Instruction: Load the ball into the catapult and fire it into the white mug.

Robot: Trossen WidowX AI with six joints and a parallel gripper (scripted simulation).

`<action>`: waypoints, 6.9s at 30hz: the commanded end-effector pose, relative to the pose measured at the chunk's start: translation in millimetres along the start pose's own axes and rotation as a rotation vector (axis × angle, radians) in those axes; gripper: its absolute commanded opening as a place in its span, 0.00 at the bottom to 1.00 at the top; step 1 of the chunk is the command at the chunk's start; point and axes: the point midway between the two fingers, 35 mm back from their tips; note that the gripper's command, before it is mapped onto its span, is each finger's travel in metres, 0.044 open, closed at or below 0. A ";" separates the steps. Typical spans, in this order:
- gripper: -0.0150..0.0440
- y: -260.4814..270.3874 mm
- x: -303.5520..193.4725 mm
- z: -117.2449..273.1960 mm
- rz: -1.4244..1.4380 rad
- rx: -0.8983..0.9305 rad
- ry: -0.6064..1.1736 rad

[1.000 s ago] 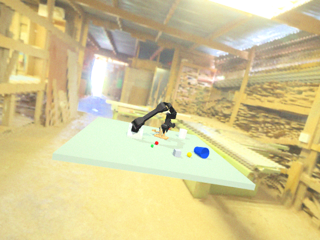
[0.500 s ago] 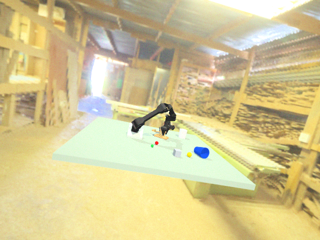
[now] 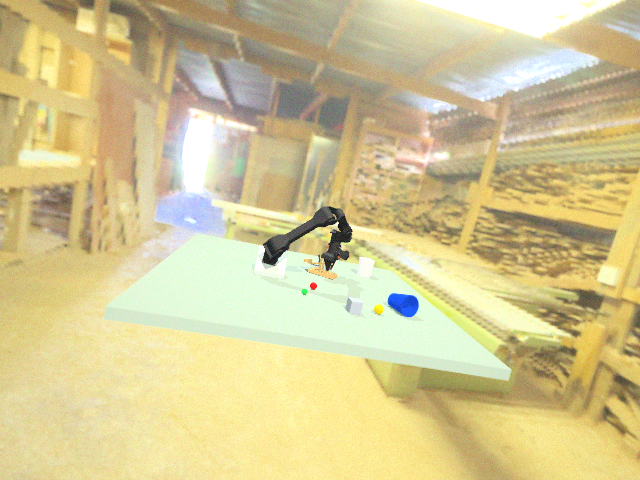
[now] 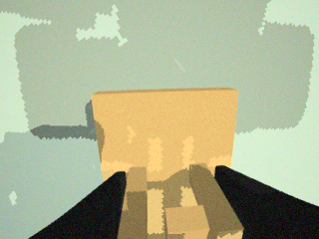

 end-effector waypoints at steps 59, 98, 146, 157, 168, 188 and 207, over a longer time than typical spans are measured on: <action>0.25 27.9 -6.7 39.2 1.020 0.000 -0.002; 0.65 27.5 -6.0 3.3 1.012 0.002 0.005; 1.00 27.4 -6.3 37.3 1.017 0.000 -0.002; 1.00 27.6 -6.4 19.3 1.017 0.000 -0.002; 1.00 27.0 -7.2 1.5 1.017 -0.001 -0.002; 0.44 27.3 -6.5 0.8 1.011 0.003 -0.002; 0.25 28.8 -7.6 42.3 1.018 0.003 -0.002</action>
Point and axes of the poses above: the point midway between the two fingers, 35 mm back from their tips, its own z axis back along the fingers, its own y axis across the jaws, x = y × z, and after that the axes turned 13 degrees about z, right-handed
